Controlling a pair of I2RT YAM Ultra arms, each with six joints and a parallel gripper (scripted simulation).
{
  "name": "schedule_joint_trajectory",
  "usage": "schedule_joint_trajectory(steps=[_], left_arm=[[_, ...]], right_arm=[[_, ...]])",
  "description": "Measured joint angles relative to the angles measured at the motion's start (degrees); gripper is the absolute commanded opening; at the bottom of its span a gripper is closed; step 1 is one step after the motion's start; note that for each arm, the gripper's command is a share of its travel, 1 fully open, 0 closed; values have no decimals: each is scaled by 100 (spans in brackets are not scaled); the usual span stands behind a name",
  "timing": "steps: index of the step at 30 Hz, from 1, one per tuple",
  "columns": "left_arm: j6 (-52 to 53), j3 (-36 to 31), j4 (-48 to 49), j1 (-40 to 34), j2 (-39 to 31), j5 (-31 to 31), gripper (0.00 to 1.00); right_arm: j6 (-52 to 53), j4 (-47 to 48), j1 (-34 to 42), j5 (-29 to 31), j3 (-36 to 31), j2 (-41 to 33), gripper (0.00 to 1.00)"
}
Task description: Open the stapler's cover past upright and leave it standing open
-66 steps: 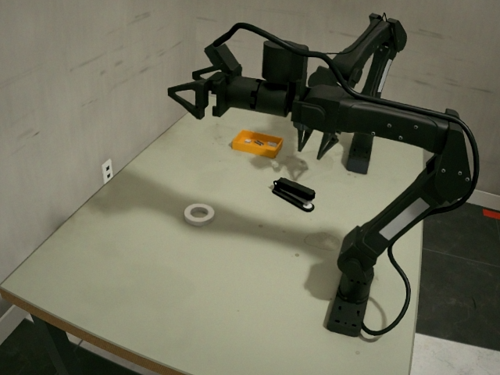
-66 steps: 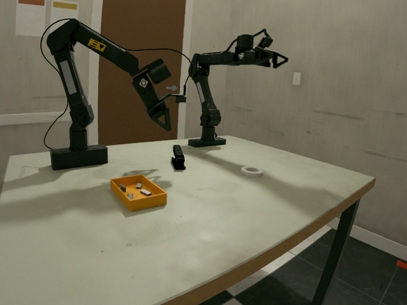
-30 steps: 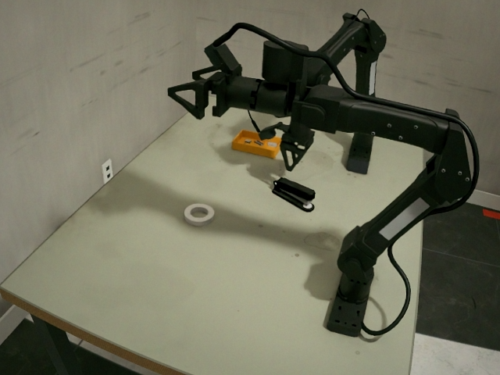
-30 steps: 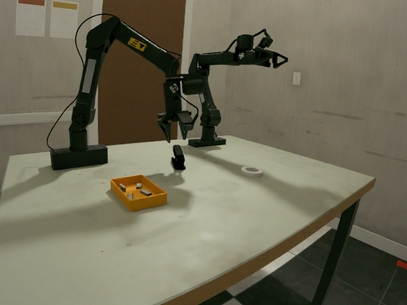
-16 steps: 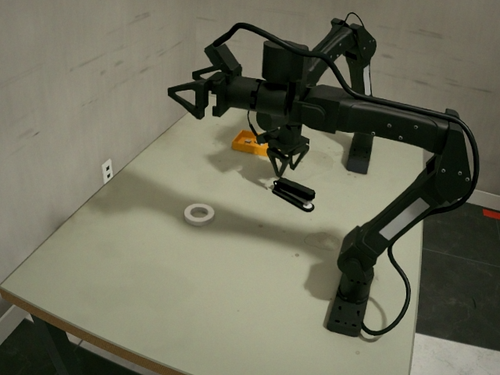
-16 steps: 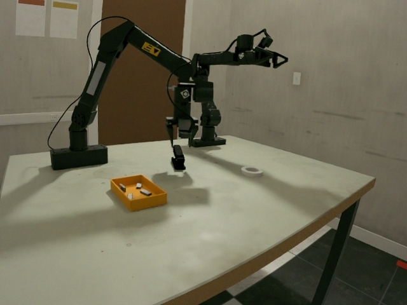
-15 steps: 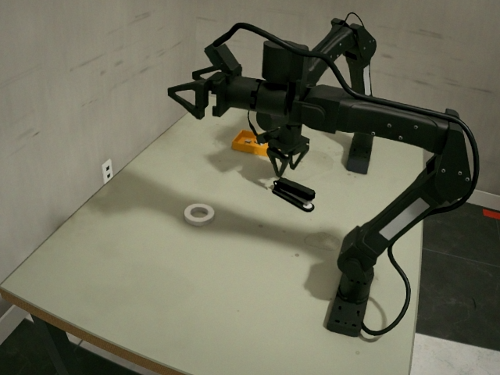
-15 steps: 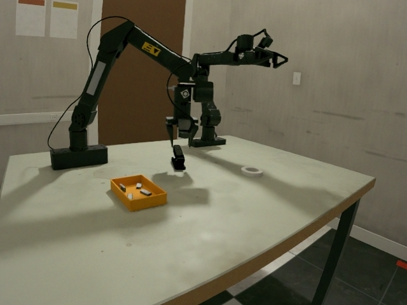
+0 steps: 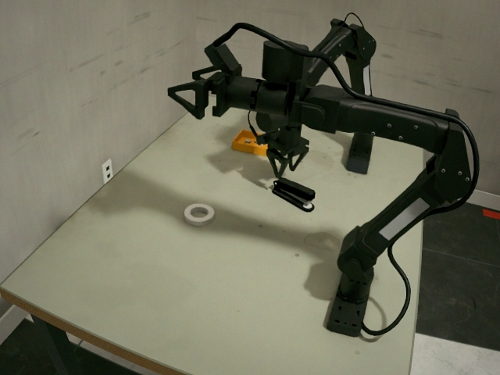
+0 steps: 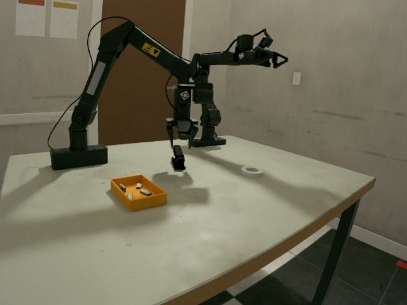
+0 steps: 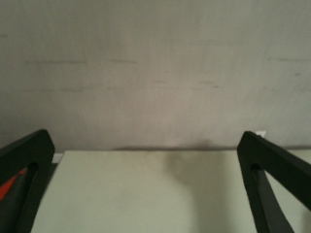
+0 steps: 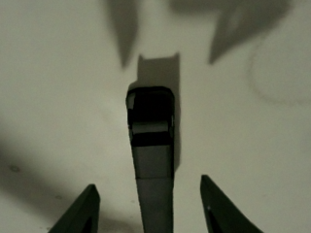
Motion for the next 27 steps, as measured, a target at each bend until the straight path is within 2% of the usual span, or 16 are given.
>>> schedule_joint_trajectory(steps=[27], left_arm=[[0,0,0,0,0,0,100]], right_arm=[[0,713,-2,2,-404,337,62]])
